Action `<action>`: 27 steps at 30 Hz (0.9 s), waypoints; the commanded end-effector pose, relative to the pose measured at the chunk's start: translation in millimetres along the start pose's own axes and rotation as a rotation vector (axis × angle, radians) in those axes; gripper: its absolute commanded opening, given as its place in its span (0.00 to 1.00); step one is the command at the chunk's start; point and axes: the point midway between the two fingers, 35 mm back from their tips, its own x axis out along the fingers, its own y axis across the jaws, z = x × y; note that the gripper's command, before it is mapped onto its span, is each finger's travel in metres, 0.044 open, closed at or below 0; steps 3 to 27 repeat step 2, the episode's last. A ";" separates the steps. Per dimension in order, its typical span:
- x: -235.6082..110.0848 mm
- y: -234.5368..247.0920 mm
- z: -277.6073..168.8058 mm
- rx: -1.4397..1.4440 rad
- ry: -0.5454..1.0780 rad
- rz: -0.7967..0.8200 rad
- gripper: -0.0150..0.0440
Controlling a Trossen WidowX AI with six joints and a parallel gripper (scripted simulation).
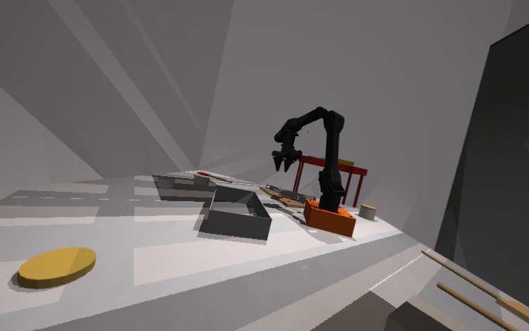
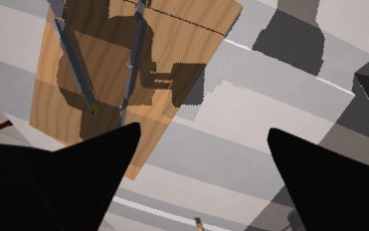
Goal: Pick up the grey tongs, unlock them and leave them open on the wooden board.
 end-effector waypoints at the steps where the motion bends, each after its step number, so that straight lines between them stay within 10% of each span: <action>1: -0.7 -0.1 0.6 -0.003 -0.001 0.000 1.00; 27: -0.7 -0.1 0.6 -0.003 -0.001 0.000 1.00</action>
